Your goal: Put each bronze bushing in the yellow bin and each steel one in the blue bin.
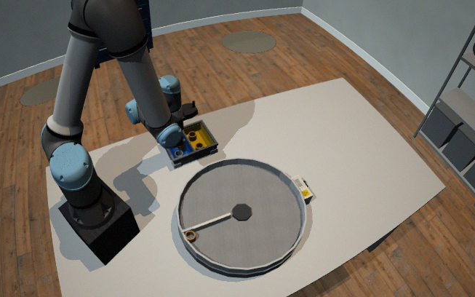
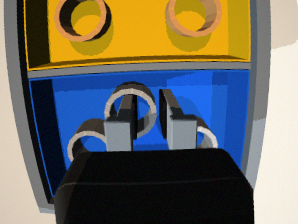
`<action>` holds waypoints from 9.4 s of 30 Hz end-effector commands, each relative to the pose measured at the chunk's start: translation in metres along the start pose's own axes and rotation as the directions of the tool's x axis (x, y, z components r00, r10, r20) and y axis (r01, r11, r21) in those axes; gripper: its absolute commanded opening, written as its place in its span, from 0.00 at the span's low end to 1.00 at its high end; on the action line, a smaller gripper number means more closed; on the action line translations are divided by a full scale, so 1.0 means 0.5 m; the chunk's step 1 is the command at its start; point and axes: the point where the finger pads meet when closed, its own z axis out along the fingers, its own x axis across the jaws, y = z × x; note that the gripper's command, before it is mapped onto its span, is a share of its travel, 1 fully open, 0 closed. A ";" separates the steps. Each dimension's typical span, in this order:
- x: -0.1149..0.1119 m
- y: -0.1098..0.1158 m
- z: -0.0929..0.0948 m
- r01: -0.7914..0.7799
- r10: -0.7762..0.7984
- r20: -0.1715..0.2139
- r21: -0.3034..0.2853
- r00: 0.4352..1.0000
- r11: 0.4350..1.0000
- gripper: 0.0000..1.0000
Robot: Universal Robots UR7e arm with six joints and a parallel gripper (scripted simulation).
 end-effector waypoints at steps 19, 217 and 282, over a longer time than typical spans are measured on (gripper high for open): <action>0.000 -0.001 -0.001 0.000 0.000 0.000 0.001 1.000 1.000 0.42; 0.000 0.000 -0.250 0.000 0.000 0.001 0.002 1.000 1.000 0.42; 0.605 0.199 -0.237 0.168 -0.168 0.000 0.002 0.986 0.986 0.40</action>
